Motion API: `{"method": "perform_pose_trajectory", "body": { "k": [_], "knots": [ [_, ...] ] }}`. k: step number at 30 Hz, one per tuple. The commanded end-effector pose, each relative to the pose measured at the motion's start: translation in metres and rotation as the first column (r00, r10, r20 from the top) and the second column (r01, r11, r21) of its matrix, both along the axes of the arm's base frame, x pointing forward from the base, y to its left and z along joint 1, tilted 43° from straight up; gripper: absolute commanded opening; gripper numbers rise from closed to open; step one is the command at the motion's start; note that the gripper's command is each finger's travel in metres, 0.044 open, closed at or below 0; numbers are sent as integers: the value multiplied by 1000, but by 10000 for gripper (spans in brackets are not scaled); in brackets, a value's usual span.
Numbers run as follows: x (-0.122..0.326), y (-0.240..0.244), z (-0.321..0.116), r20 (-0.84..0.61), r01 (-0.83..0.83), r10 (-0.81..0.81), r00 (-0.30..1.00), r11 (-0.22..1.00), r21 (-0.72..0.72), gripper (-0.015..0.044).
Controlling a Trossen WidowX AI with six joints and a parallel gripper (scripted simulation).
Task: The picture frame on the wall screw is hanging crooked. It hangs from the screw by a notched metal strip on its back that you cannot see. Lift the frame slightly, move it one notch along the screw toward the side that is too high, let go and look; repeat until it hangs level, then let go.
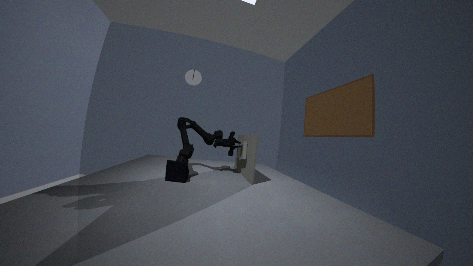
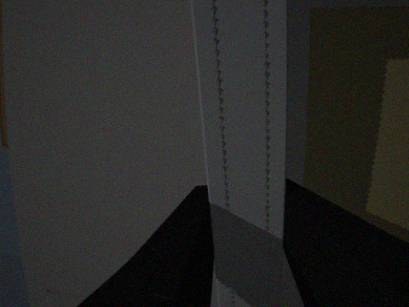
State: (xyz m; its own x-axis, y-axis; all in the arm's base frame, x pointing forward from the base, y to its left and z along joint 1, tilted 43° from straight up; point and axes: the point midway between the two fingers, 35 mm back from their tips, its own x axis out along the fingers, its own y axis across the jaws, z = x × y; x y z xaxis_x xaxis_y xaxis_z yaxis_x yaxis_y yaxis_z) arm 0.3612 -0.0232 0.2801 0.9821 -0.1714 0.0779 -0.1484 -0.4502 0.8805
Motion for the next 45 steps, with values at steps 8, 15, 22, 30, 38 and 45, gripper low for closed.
{"method": "perform_pose_trajectory", "body": {
  "k": [8, 15, 22, 30, 38, 45],
  "knots": [
    [-1, -6, 0, 7, 5, -5, 1000, 1000, 4, 0],
    [-1, -6, -1, 7, 5, -5, 1000, 1000, 4, 0],
    [-1, -7, -1, 7, 5, -5, 1000, 1000, 4, 0],
    [-1, -7, -1, 7, 5, -5, 1000, 1000, 4, 0],
    [-1, -7, -1, 7, 5, -5, 1000, 1000, 4, 0],
    [-1, -7, -1, 7, 5, -5, 1000, 1000, 4, 0]
  ]
}}
